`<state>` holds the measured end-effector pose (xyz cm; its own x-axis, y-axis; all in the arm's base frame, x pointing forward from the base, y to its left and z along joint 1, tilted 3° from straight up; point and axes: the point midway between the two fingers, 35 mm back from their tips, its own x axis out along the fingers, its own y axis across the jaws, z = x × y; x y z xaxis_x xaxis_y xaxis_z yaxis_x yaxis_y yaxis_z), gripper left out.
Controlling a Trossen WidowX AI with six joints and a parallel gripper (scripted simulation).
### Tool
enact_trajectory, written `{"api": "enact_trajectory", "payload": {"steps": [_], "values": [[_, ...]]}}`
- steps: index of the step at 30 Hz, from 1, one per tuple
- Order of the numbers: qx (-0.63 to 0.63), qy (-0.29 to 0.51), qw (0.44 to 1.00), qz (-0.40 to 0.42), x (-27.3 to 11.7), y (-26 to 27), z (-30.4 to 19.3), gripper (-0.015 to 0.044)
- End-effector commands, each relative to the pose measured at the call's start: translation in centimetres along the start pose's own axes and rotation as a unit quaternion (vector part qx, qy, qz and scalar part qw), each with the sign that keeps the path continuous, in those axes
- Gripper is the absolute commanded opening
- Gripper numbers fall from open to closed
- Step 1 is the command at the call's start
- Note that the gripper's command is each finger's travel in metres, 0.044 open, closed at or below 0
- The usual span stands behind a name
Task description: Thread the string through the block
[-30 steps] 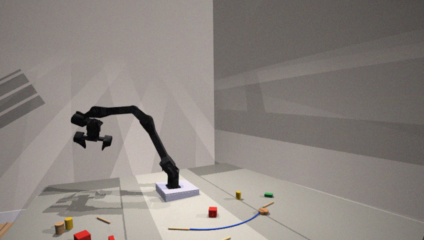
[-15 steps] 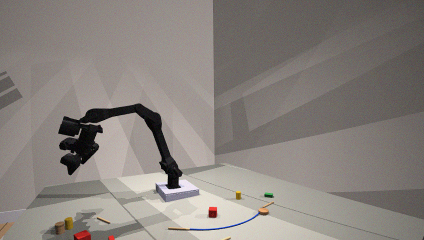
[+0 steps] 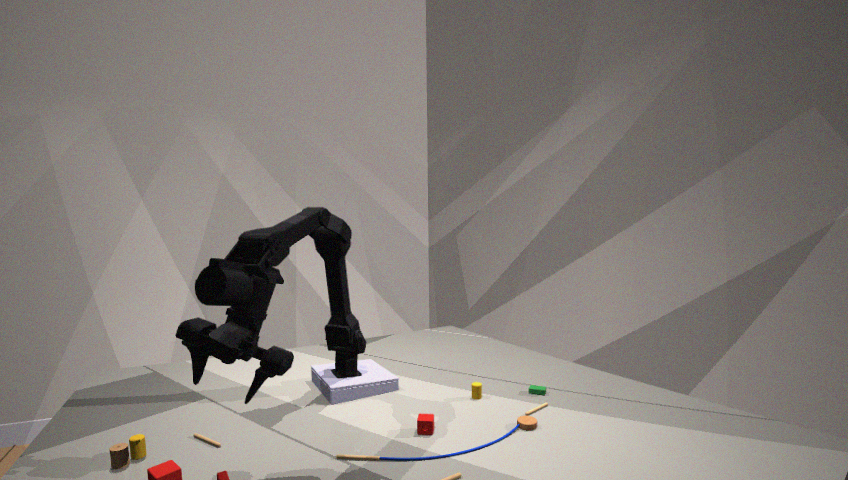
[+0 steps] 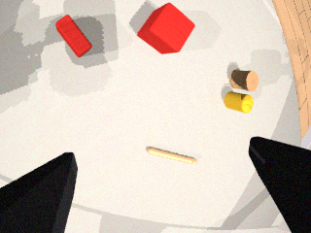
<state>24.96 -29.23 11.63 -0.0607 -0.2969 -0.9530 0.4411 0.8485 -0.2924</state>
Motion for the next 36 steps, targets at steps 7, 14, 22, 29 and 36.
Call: {"api": "enact_trajectory", "payload": {"steps": [7,14,22,29,36], "values": [[-0.476,-0.064,0.874,0.075,-2.7,17.0,-0.5,0.0440],[-0.772,-0.118,0.615,0.107,-4.9,28.4,-6.2,0.0440],[-0.878,-0.143,0.442,0.115,-5.8,32.9,-10.5,0.0440],[-0.878,-0.143,0.442,0.115,-5.8,32.9,-10.5,0.0440],[-0.876,-0.142,0.446,0.114,-5.9,32.8,-10.4,0.0361]]}}
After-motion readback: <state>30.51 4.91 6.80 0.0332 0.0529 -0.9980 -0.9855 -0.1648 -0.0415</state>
